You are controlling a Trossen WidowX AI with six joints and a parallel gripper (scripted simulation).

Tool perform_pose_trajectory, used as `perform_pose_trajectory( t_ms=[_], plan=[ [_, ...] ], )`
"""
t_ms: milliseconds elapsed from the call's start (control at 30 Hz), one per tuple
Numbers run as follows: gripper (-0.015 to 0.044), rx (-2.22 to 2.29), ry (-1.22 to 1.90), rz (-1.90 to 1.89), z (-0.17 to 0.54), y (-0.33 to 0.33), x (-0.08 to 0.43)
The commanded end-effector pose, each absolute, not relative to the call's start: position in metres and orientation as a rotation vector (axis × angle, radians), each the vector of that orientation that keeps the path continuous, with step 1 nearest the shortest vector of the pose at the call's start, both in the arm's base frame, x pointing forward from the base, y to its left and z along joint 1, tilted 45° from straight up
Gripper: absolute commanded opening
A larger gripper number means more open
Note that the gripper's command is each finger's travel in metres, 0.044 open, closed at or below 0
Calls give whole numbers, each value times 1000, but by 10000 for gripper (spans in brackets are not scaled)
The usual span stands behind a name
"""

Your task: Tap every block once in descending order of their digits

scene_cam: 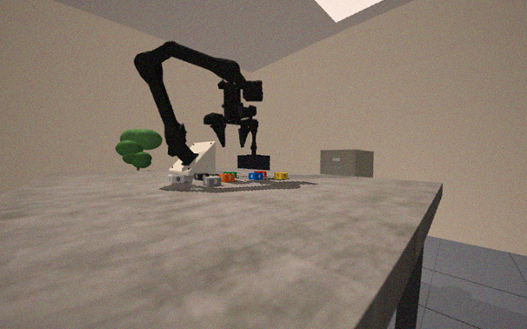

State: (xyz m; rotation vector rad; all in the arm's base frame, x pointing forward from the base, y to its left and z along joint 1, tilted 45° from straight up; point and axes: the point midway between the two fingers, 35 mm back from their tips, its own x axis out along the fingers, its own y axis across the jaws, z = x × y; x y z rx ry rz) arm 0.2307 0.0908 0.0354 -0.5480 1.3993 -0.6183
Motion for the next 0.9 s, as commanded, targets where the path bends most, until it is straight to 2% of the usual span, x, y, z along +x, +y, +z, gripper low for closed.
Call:
perform_pose_trajectory(
  t_ms=[0,233,267,867],
  plan=[
    [216,-564,1414,-640,4,53,227],
    [33,-565,1413,-641,-1,46,226],
    [20,-565,1413,-641,-1,46,226],
    [20,-565,1413,-641,-10,38,227]
  ],
)
